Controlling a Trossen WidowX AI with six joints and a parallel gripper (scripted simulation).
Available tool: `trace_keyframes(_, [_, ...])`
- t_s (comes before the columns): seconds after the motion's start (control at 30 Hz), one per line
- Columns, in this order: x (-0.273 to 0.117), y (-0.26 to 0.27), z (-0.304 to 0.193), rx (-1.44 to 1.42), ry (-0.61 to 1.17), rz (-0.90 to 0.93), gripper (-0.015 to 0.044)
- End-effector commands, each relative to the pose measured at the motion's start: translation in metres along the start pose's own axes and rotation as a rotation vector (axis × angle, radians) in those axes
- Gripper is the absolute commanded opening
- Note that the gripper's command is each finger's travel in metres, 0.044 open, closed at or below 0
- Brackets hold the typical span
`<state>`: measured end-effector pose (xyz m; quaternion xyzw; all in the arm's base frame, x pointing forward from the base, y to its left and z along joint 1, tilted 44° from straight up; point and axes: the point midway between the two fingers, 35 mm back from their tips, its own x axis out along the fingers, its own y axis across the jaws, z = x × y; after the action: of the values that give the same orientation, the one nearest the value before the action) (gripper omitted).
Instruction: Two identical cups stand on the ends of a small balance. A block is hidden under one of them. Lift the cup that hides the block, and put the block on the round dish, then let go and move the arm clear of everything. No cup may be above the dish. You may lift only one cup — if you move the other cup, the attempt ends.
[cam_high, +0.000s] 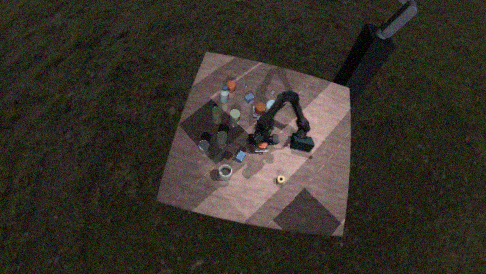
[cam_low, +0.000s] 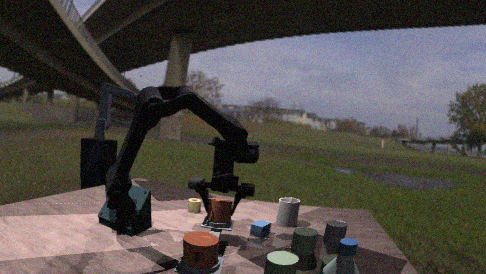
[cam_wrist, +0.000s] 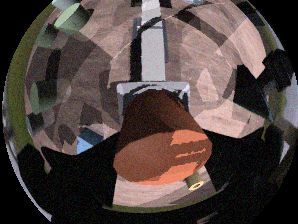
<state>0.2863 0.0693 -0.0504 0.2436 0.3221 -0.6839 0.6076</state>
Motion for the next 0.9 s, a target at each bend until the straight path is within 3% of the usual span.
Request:
trace_keyframes(0.0, [-0.009,0.003,-0.003,0.008,0.014,0.013,0.0])
trace_keyframes(0.87, [-0.042,0.004,-0.004,0.007,0.015,0.012,0.0])
